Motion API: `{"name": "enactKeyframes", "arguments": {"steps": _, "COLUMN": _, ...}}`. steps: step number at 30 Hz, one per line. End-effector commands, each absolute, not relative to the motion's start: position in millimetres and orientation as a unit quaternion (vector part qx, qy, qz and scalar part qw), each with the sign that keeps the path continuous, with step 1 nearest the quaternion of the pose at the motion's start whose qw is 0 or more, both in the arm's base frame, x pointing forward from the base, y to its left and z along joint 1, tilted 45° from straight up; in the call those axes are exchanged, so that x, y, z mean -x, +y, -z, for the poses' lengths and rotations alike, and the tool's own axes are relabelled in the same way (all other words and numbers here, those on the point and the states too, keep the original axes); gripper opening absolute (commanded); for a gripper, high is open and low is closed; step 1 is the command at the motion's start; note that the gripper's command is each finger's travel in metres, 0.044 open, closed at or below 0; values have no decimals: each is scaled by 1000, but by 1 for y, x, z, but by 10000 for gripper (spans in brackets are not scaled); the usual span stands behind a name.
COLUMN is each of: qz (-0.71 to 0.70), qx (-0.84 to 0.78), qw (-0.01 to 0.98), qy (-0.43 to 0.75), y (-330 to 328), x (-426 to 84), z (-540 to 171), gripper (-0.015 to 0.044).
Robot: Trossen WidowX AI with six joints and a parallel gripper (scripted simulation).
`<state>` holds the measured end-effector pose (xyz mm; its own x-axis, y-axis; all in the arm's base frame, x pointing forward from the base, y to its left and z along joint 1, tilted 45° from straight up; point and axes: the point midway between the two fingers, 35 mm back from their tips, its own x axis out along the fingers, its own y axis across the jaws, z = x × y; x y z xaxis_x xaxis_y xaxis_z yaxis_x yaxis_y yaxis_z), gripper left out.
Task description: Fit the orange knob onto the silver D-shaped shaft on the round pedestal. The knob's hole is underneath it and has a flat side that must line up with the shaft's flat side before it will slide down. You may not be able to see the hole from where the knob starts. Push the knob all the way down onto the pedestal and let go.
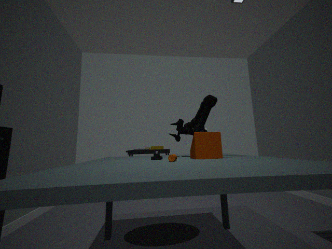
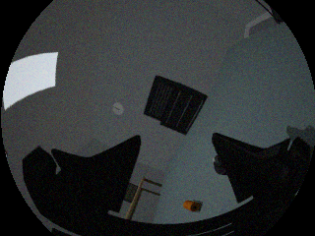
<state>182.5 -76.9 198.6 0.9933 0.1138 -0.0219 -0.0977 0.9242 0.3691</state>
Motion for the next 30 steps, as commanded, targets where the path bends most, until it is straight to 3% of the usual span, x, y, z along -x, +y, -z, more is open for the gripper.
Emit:
{"name": "enactKeyframes", "arguments": {"steps": 1, "qz": -53, "qx": -189, "qw": 980, "qy": 23, "y": -77, "x": -183, "z": -199, "gripper": 426}}
{"name": "enactKeyframes", "arguments": {"steps": 8, "qz": -35, "qx": -260, "qw": 958, "qy": 116, "y": -92, "x": -226, "z": -181, "gripper": 440}}
{"name": "enactKeyframes", "arguments": {"steps": 16, "qz": -20, "qx": -256, "qw": 913, "qy": 316, "y": -78, "x": -280, "z": -117, "gripper": 440}}
{"name": "enactKeyframes", "arguments": {"steps": 23, "qz": -30, "qx": -141, "qw": 844, "qy": 516, "y": -36, "x": -302, "z": -42, "gripper": 440}}
{"name": "enactKeyframes", "arguments": {"steps": 30, "qz": -60, "qx": 74, "qw": 731, "qy": 676, "y": 12, "x": -292, "z": 29, "gripper": 440}}
